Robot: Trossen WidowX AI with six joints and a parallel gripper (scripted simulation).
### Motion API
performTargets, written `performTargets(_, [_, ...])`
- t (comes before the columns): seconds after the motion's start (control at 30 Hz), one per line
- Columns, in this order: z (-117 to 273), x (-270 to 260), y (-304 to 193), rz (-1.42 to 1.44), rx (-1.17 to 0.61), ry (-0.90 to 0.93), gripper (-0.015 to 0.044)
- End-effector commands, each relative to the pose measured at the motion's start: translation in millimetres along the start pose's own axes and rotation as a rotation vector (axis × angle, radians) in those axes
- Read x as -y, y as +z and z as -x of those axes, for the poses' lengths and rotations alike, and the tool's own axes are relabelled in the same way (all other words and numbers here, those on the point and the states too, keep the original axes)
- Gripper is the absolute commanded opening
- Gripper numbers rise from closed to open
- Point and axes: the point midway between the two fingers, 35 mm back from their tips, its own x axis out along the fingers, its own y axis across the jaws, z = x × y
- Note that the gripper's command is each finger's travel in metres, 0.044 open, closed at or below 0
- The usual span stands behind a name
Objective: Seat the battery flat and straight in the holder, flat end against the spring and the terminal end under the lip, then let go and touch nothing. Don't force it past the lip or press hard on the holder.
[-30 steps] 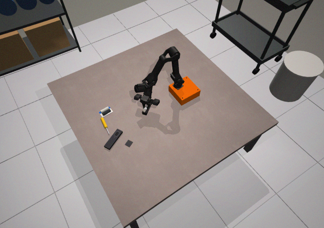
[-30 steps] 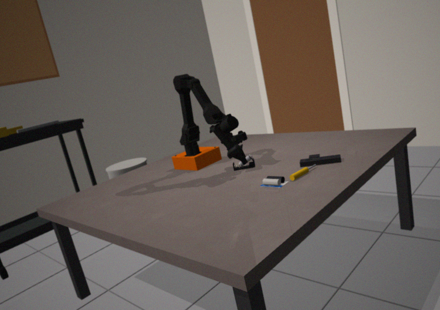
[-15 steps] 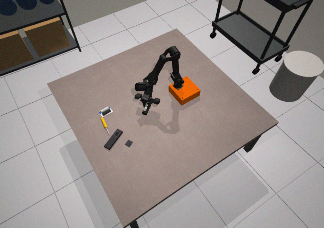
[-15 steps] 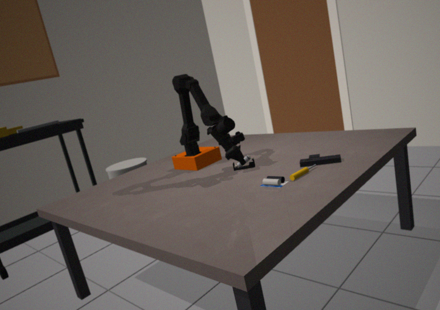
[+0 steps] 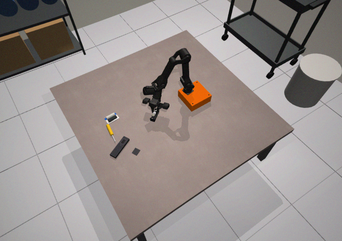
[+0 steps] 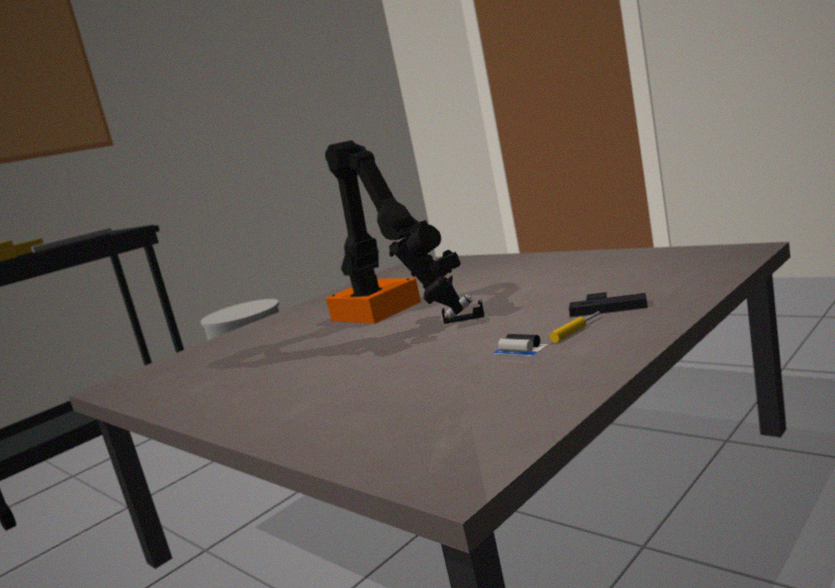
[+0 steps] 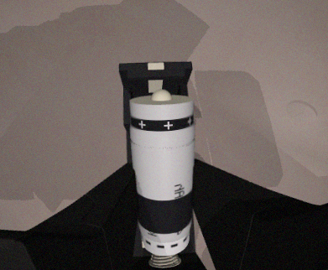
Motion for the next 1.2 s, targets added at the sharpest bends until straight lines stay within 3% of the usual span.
performTargets(0.0, [-1,0,-4,-0.005,-0.029,0.000,0.0077])
performTargets(1.17, [-13,0,2,-0.030,-0.271,0.022,0.0077])
